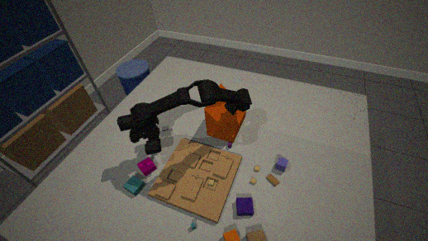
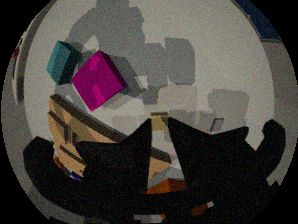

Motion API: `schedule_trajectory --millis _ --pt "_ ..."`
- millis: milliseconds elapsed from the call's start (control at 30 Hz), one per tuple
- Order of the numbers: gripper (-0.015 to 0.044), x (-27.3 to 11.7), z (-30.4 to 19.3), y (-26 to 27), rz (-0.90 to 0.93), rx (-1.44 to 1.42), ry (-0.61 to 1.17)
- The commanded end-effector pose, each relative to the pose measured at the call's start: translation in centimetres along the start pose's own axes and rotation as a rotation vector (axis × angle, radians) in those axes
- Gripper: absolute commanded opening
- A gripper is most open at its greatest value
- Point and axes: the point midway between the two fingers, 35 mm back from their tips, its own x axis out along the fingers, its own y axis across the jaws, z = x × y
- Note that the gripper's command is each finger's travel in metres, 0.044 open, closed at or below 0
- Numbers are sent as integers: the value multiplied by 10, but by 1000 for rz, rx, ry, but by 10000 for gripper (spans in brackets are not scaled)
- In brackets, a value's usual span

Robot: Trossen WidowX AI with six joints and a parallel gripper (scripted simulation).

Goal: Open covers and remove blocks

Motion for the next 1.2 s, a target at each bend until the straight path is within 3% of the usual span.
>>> schedule_trajectory --millis 0,633,1067,1167 --pt "80 7 -2 0 4 5 5" --pt "80 35 -6 0 6 4 8" --pt "421 31 -4 -1 1 -1 3" --pt "440 24 -3 0 1 0 3"
